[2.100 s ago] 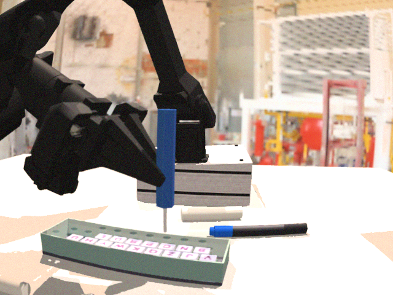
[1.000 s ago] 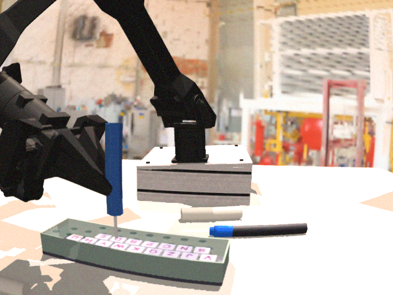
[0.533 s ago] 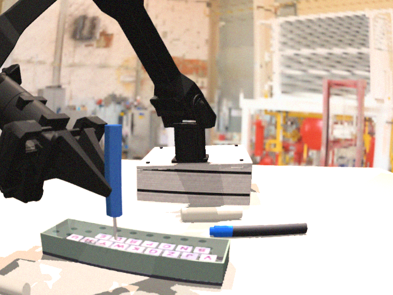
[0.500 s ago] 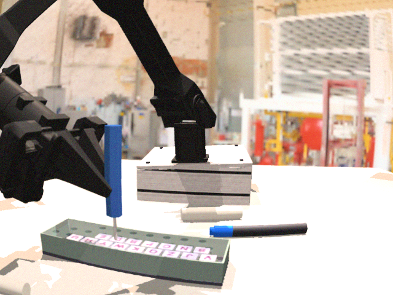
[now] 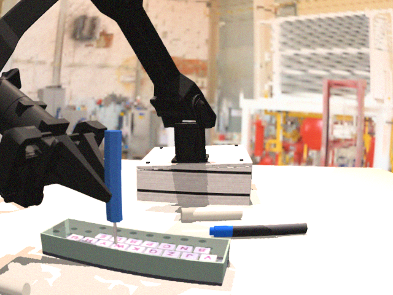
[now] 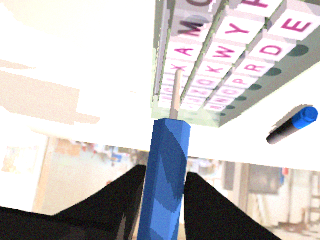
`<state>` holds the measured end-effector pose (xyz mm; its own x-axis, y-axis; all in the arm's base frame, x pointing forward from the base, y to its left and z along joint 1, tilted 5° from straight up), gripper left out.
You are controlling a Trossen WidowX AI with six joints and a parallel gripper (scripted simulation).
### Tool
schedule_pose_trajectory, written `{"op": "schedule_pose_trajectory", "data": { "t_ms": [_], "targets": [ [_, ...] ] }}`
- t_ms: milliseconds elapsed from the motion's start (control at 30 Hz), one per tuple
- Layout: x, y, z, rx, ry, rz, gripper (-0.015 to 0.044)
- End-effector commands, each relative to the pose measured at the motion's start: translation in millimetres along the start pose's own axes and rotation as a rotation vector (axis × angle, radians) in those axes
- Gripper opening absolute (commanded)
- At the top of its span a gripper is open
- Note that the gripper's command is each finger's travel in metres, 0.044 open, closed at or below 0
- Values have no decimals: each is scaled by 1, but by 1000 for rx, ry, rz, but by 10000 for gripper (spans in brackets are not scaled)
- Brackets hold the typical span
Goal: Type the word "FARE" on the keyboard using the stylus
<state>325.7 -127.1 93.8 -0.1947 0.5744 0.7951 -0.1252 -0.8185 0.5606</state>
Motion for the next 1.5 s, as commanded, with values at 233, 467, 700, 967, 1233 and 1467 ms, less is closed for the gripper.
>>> {"op": "schedule_pose_trajectory", "data": {
  "t_ms": [233, 467, 700, 967, 1233, 1467],
  "targets": [
    [-5, -3, -2, 4, 1, -1, 81],
    [-6, -4, -2, 4, 1, -1, 81],
    [-9, -5, -3, 4, 1, -1, 81],
    [-11, -7, -3, 4, 1, -1, 81],
    [-12, -7, -3, 4, 1, -1, 81],
    [-10, -6, -3, 4, 1, -1, 81]
  ]
}}
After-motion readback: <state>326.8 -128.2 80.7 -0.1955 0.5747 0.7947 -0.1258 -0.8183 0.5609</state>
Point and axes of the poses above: the point midway between the two fingers, 35 mm back from their tips, its own y axis back along the fingers, its own z axis across the jaws, x = y × z, the point moved 7 cm from there along y, back along the fingers, and after that the axes turned 10 degrees about y, right-handed, at the moved point
